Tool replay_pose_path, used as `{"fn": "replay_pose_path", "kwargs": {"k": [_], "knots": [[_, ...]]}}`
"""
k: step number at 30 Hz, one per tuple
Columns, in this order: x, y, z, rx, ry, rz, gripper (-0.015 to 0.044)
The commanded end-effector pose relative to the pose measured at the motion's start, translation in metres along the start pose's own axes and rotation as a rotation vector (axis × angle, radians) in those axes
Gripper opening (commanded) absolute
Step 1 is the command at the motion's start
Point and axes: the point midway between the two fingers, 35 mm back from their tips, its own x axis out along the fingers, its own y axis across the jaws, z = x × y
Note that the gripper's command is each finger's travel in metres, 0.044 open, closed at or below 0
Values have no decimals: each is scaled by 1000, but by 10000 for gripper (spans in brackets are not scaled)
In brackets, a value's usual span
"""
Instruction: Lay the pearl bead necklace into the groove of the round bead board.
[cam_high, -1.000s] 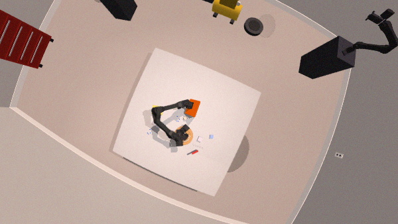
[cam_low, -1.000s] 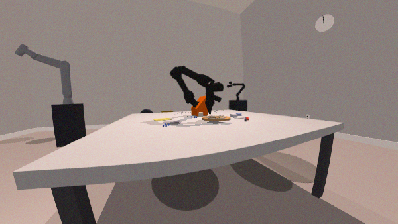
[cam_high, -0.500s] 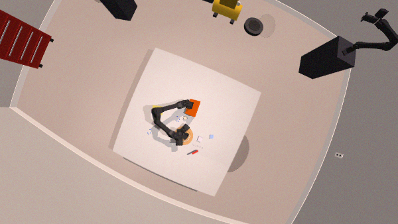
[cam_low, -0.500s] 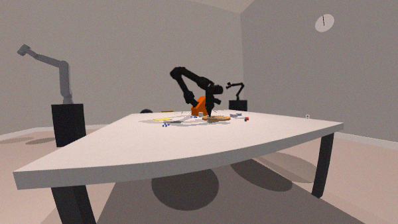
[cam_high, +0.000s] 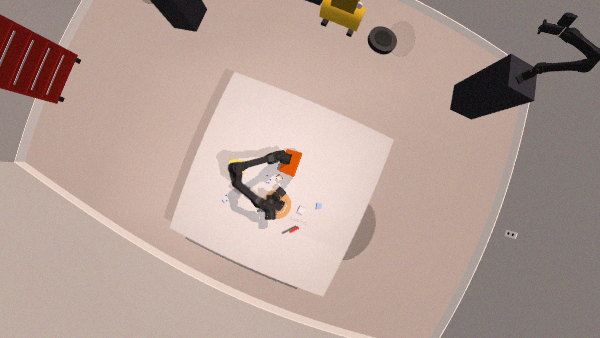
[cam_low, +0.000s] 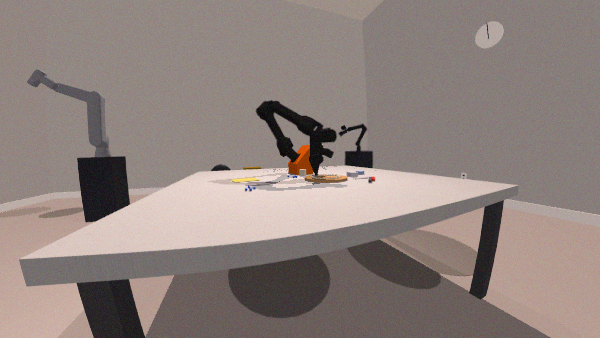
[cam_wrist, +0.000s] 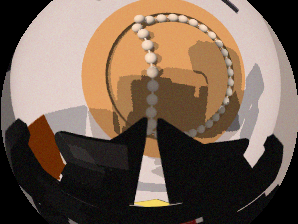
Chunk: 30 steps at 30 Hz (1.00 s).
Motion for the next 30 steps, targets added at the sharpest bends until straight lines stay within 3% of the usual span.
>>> {"fn": "replay_pose_path", "kwargs": {"k": [1,30], "knots": [[0,0,0,1,0,0,0],[-6,14,-6,-5,5,0,0]]}}
